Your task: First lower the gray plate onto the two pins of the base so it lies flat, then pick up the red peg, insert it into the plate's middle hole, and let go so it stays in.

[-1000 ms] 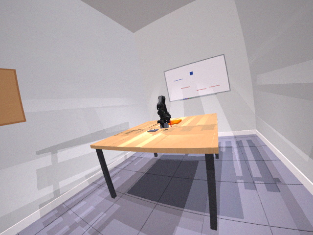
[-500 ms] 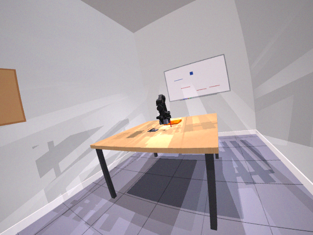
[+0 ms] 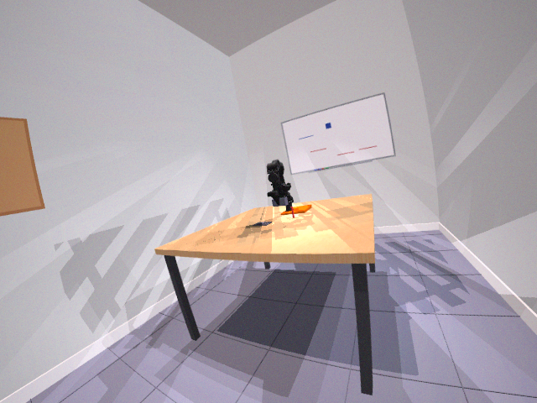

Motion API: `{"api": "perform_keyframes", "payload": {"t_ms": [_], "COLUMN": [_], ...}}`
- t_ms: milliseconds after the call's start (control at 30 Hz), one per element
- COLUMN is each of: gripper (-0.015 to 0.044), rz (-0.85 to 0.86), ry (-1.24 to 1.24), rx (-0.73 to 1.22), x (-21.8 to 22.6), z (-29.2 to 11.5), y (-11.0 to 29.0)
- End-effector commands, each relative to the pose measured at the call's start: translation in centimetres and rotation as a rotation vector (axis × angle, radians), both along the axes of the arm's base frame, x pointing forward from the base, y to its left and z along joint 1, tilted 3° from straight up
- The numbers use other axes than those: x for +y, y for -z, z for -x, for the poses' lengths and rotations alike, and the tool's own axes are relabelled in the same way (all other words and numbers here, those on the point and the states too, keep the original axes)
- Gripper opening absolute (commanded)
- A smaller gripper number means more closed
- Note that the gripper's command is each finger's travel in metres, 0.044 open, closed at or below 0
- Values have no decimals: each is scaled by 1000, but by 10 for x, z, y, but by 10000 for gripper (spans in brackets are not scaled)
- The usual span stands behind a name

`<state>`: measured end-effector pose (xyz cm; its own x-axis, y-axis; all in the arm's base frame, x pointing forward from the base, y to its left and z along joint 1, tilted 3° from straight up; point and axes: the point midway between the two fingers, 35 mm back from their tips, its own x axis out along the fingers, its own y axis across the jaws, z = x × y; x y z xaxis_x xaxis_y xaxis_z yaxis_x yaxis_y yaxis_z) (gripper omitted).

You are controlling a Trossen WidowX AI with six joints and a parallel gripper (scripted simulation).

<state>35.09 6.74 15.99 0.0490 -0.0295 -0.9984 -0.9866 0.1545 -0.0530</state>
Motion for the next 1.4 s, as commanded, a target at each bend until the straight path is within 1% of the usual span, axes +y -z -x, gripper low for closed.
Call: {"api": "perform_keyframes", "payload": {"t_ms": [0, 200, 800, 1367], "gripper": [0, 0, 0, 0], "rz": [-1, 0, 3, 8], "ry": [6, 6, 11, 11], "rx": [-10, -10, -12, -11], "x": [0, -4, -57, -108], "z": [3, 2, -8, -7], "y": [-15, -16, 8, 31]}}
